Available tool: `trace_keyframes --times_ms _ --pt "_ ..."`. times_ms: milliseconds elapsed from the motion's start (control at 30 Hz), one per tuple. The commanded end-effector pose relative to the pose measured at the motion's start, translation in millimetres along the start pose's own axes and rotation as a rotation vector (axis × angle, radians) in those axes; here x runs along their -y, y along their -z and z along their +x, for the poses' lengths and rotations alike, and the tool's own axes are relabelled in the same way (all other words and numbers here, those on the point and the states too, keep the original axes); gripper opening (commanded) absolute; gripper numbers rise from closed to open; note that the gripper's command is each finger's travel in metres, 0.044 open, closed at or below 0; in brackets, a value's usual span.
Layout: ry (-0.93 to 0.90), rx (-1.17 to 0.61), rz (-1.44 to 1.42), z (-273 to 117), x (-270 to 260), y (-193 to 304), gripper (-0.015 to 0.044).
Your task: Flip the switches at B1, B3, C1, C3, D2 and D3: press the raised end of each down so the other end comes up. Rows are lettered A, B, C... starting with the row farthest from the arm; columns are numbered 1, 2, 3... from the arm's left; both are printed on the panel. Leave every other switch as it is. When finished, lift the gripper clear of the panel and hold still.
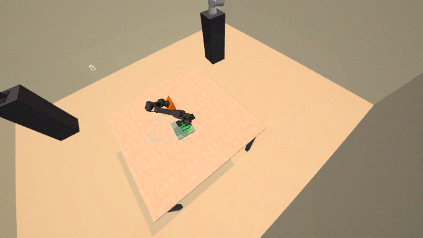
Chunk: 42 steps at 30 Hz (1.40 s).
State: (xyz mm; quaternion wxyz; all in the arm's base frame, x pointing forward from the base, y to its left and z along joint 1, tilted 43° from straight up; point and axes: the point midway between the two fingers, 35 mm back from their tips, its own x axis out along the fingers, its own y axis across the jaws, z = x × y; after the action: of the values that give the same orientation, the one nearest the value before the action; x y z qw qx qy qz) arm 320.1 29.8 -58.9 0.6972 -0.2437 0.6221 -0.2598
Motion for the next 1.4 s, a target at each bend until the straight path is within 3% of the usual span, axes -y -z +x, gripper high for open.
trace_keyframes --times_ms 0,300,533,700,833,933,1100,1367 --pt "0.005 0.0 -0.003 2.5 0.7 -0.1 0.0" --pt "0.005 0.0 -0.003 3.8 0.7 -0.1 0.0" --pt "0.002 -0.027 -0.003 -62.8 -0.2 -2.8 0.0" --pt "0.002 -0.027 -0.003 -62.8 2.4 -3.0 0.0" --pt "0.005 -0.028 -0.004 -62.6 43.7 -3.2 0.0" --pt "0.005 -0.028 -0.004 -62.6 46.3 -3.1 0.0" --pt "0.006 -0.003 -0.004 -29.4 46.7 -1.4 0.0" --pt "0.008 -0.001 -0.003 -17.5 47.1 -0.7 0.0"
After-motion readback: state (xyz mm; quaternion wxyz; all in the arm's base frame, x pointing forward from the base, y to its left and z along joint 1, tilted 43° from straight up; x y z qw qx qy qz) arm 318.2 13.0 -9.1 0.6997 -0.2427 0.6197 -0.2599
